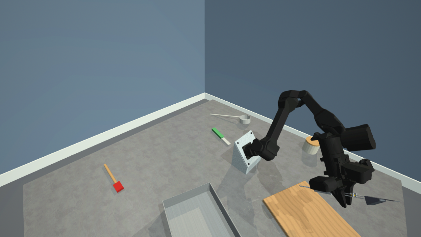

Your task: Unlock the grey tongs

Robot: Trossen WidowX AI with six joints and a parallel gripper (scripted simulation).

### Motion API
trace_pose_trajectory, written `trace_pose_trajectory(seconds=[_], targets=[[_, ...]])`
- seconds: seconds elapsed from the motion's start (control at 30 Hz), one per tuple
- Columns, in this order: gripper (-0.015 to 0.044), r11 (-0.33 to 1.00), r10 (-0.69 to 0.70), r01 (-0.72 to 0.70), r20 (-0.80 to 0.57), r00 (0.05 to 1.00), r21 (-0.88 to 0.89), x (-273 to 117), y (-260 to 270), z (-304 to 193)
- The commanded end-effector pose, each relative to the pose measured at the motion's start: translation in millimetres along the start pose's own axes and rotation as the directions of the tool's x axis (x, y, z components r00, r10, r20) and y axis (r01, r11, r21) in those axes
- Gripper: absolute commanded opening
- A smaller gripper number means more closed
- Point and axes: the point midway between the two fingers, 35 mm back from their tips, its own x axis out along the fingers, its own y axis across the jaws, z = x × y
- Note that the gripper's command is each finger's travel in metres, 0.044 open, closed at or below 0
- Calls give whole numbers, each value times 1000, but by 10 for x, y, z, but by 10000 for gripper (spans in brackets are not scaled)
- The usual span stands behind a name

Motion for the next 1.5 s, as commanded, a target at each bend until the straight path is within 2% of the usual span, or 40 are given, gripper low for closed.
trace_pose_trajectory(seconds=[0.0,0.3,1.47], targets=[[-150,1000,10,-10,60,998,2,-33,-6,-34],[-150,999,44,-41,189,981,-18,-116,12,-93],[-150,999,45,-42,191,981,-18,-118,12,-94]])
